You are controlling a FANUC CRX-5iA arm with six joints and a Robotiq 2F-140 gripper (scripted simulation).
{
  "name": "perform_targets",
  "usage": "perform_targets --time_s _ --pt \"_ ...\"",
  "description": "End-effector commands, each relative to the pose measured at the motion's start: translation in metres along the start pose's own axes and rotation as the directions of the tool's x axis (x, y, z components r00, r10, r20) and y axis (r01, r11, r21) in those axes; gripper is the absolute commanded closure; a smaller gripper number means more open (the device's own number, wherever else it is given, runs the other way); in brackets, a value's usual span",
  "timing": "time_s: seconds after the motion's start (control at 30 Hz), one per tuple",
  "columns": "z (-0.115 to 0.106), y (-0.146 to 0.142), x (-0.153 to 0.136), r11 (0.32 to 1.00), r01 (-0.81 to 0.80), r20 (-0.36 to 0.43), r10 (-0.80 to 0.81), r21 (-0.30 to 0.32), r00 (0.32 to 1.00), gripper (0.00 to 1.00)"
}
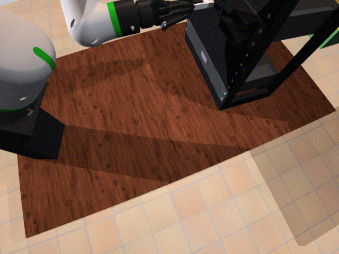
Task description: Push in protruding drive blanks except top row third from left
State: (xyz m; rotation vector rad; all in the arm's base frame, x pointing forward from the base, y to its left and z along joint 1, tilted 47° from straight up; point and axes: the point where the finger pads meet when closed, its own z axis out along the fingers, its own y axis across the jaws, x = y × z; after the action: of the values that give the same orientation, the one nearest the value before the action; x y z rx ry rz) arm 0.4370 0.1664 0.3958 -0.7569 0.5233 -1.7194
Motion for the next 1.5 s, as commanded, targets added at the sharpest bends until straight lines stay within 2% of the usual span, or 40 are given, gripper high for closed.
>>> perform_targets --time_s 0.0,0.4,1.47 --pt "0.0 0.0 0.0 1.0 0.0 0.0 0.0 0.0 1.0 1.0" --pt "0.0 0.0 0.0 1.0 0.0 0.0 0.0 0.0 1.0 1.0" --pt "0.02 0.0 0.0 1.0 0.0 0.0 0.0 0.0 1.0 1.0"
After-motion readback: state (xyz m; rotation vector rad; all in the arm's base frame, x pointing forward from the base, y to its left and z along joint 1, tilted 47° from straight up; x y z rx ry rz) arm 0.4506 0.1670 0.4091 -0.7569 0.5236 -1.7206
